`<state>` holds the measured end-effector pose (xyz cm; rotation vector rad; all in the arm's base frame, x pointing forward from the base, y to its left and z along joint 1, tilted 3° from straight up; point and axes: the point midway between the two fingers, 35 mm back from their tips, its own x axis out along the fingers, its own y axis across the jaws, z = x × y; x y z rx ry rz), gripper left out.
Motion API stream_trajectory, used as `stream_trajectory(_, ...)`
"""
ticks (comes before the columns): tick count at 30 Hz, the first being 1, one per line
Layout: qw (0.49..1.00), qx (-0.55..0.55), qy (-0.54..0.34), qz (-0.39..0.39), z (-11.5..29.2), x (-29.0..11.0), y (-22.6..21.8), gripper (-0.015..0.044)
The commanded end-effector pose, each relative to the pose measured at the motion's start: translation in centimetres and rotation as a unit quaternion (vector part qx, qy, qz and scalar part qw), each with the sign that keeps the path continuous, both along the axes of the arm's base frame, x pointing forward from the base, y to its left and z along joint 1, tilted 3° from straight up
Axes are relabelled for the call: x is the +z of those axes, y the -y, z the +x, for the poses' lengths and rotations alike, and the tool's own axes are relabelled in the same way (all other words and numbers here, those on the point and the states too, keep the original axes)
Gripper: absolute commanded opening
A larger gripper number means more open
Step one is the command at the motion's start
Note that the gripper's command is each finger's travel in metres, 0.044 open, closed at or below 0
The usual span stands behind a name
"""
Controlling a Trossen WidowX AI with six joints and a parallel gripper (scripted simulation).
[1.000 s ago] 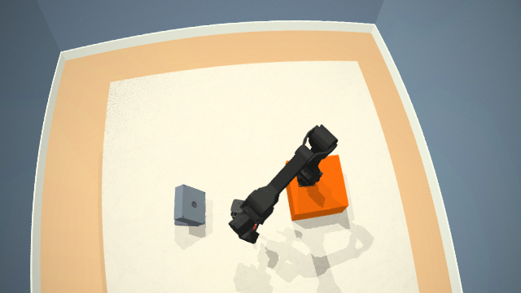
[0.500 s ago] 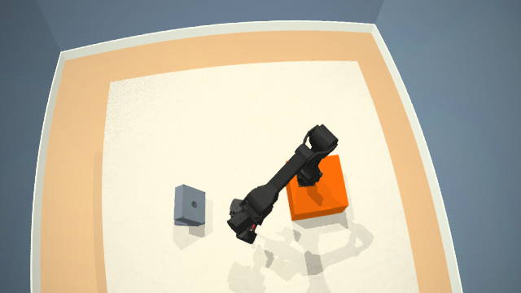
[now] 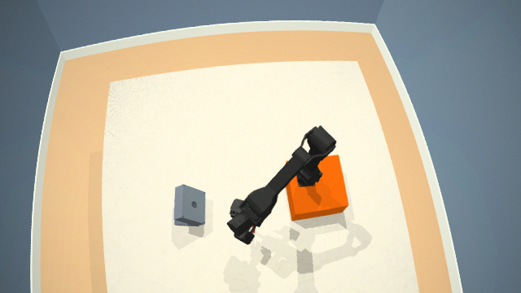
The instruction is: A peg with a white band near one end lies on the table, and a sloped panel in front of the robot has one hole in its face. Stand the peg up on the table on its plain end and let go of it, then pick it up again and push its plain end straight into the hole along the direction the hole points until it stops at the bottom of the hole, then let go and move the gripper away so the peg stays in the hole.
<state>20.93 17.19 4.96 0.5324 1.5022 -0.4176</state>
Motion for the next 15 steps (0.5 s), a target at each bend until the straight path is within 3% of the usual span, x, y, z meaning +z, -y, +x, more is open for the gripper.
stream_trajectory(1,1.000,-0.003,-0.006,-0.001,-0.1,-0.8,-0.1,0.0440)
stream_trajectory(15,1.000,-0.003,-0.006,-0.001,0.0,-3.1,-0.3,0.0440)
